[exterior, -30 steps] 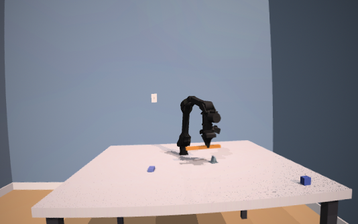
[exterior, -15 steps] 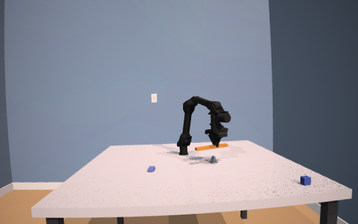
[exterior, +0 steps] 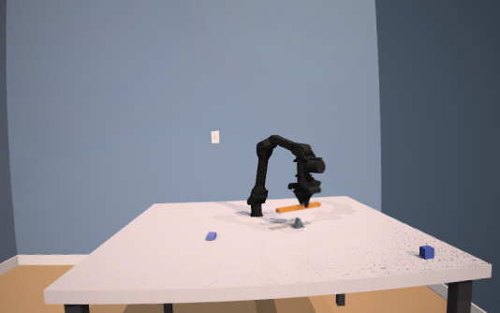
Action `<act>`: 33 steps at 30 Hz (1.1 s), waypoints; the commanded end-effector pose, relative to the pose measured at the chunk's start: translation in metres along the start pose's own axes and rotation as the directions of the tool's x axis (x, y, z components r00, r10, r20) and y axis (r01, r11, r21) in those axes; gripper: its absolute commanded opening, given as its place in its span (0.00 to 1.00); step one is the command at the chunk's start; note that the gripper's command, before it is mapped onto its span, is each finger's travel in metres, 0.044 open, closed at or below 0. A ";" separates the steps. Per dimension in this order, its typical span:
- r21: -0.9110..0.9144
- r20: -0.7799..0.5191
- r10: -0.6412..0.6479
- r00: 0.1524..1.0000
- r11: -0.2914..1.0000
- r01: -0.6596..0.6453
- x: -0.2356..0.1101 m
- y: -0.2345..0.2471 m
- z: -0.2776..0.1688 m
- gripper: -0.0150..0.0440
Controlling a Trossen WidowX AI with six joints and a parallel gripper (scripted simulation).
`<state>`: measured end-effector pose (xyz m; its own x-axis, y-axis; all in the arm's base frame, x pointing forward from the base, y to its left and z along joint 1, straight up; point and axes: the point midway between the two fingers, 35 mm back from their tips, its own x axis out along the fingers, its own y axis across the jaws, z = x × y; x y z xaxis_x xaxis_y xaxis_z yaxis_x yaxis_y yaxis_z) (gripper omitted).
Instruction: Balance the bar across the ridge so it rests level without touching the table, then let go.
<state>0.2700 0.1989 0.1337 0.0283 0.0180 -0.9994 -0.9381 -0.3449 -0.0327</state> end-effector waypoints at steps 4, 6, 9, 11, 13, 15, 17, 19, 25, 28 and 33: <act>-0.005 0.001 0.005 1.000 1.000 -0.005 0.014 0.002 0.000 0.25; -0.005 0.001 0.005 1.000 1.000 -0.005 0.017 0.002 0.000 0.25; -0.005 0.001 0.005 1.000 1.000 -0.005 0.022 0.002 0.000 0.25; -0.005 0.001 0.005 1.000 1.000 -0.005 0.025 0.003 0.000 0.25; -0.005 0.001 0.005 1.000 1.000 -0.005 0.028 0.003 -0.001 0.25; -0.005 0.001 0.005 1.000 1.000 -0.005 0.032 0.004 -0.001 0.25; -0.005 0.001 0.005 1.000 1.000 -0.005 0.034 0.004 -0.001 0.25; -0.005 0.001 0.005 1.000 1.000 -0.005 0.034 0.004 -0.001 0.25; -0.005 0.001 0.005 1.000 1.000 -0.005 0.034 0.004 -0.001 0.25; -0.005 0.001 0.005 1.000 1.000 -0.005 0.032 0.004 -0.001 0.25; -0.005 0.001 0.005 1.000 1.000 -0.005 0.033 0.004 -0.001 0.25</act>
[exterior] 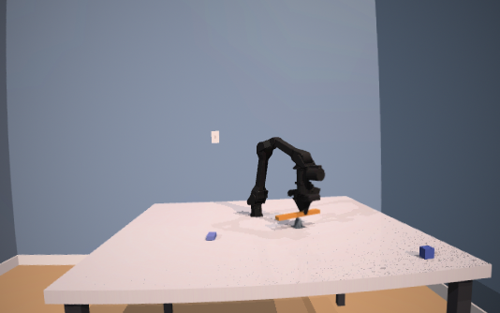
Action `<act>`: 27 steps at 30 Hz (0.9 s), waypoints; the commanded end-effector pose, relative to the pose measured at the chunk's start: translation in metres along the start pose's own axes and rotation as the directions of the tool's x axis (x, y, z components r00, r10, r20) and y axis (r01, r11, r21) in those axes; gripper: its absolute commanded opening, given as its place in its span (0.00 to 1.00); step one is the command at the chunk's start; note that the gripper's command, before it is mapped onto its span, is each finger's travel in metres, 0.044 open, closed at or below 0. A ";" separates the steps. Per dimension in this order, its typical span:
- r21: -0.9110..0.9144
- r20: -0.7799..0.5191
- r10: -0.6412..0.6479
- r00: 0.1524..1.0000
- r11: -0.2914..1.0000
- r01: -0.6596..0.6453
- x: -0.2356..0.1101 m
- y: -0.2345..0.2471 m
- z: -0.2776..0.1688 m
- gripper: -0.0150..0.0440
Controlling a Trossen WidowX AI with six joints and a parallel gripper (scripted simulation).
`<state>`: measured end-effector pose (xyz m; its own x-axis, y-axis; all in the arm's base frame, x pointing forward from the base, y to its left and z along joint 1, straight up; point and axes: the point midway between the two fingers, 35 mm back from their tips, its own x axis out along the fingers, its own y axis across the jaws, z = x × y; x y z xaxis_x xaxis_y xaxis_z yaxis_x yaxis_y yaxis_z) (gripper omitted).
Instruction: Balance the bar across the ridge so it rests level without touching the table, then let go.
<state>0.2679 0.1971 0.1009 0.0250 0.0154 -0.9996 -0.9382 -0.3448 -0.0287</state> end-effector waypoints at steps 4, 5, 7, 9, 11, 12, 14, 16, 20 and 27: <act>-0.005 0.002 0.001 1.000 1.000 -0.001 0.000 0.000 0.000 0.25; -0.005 0.002 0.001 1.000 1.000 -0.001 0.000 0.000 0.000 0.25; -0.005 0.002 0.001 1.000 1.000 -0.001 0.001 0.000 0.000 0.25; -0.005 0.002 0.001 1.000 1.000 -0.001 0.001 0.000 0.000 0.25; -0.005 0.002 0.001 1.000 1.000 -0.001 0.001 0.000 0.000 0.25; -0.005 0.002 0.001 1.000 1.000 -0.001 0.001 0.000 0.000 0.25; -0.005 0.002 0.001 1.000 1.000 -0.001 0.001 0.000 0.000 0.25; -0.005 0.002 0.001 1.000 1.000 -0.001 0.001 0.000 0.000 0.25; -0.005 0.002 0.001 1.000 1.000 -0.001 0.002 0.000 0.000 0.25; -0.005 0.002 0.001 1.000 1.000 -0.001 0.002 0.000 0.000 0.25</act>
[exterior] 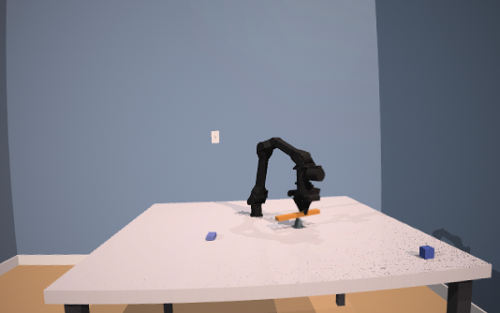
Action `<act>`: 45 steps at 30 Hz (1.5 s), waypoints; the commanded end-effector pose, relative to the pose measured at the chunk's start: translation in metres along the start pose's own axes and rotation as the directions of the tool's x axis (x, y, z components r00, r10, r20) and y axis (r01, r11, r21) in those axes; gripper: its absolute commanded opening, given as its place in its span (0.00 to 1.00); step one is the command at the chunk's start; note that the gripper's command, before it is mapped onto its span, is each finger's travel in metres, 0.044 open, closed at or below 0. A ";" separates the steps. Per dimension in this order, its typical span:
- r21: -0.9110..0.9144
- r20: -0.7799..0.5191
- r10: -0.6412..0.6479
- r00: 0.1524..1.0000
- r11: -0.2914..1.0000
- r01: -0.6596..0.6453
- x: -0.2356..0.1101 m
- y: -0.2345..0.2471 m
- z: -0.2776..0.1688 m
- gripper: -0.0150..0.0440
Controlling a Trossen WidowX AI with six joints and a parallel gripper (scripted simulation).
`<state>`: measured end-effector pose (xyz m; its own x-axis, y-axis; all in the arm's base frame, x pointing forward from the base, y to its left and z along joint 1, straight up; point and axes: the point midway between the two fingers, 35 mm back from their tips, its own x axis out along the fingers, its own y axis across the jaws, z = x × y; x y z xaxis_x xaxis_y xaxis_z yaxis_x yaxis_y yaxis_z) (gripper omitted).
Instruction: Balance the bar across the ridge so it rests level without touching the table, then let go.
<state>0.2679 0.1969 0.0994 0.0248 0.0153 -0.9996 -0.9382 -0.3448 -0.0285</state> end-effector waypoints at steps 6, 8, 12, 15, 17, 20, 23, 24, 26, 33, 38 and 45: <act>-0.005 0.002 0.001 1.000 1.000 -0.001 0.001 0.000 0.000 0.25; -0.005 0.002 0.001 1.000 1.000 -0.001 0.001 0.000 0.000 0.25; -0.005 0.002 0.001 1.000 1.000 -0.001 0.002 0.000 0.000 0.25; -0.005 0.002 0.001 1.000 1.000 -0.001 0.002 0.000 0.000 0.25; -0.005 0.002 0.001 1.000 1.000 -0.001 0.002 0.000 0.000 0.25; -0.005 0.002 0.001 1.000 1.000 -0.001 0.002 0.000 0.000 0.25; -0.005 0.002 0.001 1.000 1.000 -0.001 0.003 0.000 0.000 0.25; -0.005 0.002 0.001 1.000 1.000 -0.001 0.003 0.000 0.000 0.25; -0.005 0.002 0.001 1.000 1.000 -0.001 0.003 0.000 0.000 0.25; -0.005 0.002 0.001 1.000 1.000 -0.001 0.004 0.000 0.000 0.25; -0.005 0.002 0.001 1.000 1.000 -0.001 0.004 0.000 0.000 0.25; -0.005 0.002 0.001 1.000 1.000 -0.001 0.005 0.000 0.000 0.25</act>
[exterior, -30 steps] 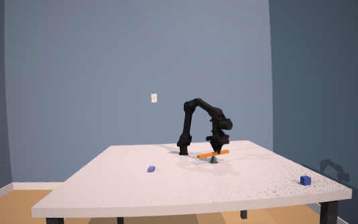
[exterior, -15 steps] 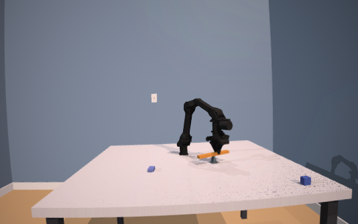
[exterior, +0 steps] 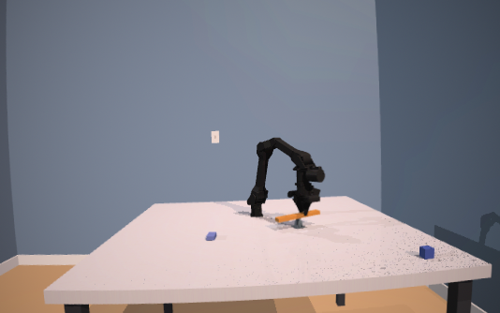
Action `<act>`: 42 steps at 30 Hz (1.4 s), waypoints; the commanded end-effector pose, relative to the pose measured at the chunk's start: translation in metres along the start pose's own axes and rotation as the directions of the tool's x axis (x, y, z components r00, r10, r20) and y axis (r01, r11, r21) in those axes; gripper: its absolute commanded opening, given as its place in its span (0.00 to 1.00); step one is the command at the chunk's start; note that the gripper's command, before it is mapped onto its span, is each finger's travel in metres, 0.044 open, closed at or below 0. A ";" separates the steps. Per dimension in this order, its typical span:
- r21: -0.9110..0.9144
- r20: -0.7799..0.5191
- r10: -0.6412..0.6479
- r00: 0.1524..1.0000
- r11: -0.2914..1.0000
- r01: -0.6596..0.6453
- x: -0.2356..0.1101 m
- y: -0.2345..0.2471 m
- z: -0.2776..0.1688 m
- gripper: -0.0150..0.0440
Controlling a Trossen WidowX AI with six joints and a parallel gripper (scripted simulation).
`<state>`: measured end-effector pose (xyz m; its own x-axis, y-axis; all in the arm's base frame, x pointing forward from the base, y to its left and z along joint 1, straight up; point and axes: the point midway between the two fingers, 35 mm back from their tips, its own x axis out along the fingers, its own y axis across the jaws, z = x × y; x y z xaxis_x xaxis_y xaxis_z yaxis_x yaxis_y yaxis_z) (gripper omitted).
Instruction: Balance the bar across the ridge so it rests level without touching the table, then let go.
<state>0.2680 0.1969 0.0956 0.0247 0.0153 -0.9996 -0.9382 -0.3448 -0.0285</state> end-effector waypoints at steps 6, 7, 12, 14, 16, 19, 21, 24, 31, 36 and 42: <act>-0.005 0.002 0.001 1.000 1.000 -0.001 0.001 0.000 0.000 0.25; -0.005 0.002 0.001 1.000 1.000 -0.001 0.001 0.000 0.000 0.25; -0.005 0.002 0.001 1.000 1.000 -0.001 0.002 0.000 0.000 0.25; -0.005 0.002 0.001 1.000 1.000 -0.001 0.002 0.000 0.000 0.25; -0.005 0.002 0.001 1.000 1.000 -0.001 0.002 0.000 0.000 0.25; -0.005 0.002 0.001 1.000 1.000 -0.001 0.002 0.000 0.000 0.25; -0.005 0.002 0.001 1.000 1.000 -0.001 0.002 0.000 0.000 0.25; -0.005 0.002 0.001 1.000 1.000 -0.001 0.003 0.000 0.000 0.25; -0.005 0.002 0.001 1.000 1.000 -0.001 0.003 0.000 0.000 0.25; -0.005 0.002 0.001 1.000 1.000 -0.001 0.004 0.000 0.000 0.25; -0.005 0.002 0.001 1.000 1.000 -0.001 0.004 0.000 0.000 0.25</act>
<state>0.2679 0.1967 0.0928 0.0250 0.0159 -0.9996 -0.9382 -0.3449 -0.0289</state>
